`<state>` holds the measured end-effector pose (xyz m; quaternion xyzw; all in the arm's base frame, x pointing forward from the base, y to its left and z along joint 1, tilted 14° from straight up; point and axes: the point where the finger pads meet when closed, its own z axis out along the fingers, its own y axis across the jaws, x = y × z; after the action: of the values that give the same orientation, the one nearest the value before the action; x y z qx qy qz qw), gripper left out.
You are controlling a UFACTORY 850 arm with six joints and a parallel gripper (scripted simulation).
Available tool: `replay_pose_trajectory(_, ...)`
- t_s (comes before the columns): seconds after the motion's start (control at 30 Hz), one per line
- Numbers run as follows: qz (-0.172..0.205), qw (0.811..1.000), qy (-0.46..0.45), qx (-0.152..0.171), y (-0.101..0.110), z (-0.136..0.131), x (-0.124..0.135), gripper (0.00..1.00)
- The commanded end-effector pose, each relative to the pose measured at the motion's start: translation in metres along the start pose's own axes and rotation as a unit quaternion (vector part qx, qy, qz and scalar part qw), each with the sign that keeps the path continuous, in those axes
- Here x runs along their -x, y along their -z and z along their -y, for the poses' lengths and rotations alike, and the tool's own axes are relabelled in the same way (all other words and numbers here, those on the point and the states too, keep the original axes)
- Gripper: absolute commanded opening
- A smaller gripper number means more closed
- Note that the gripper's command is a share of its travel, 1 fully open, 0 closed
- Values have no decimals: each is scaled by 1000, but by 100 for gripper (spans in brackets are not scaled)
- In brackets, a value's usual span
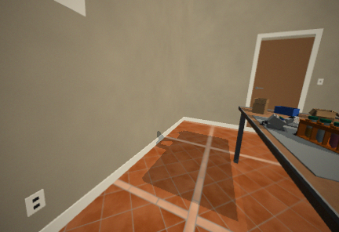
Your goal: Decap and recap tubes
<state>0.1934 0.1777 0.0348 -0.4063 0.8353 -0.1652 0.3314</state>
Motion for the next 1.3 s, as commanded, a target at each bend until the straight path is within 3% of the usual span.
replay_pose_trajectory(0.0, 0, 1000, 0, 0, 0, 0, 0, 100)
replay_pose_trajectory(0.53, 0, 1000, 0, 0, 0, 0, 0, 100)
replay_pose_trajectory(0.57, 0, 1000, 0, 0, 0, 0, 0, 46)
replay_pose_trajectory(1.27, 0, 1000, 0, 0, 0, 0, 0, 46)
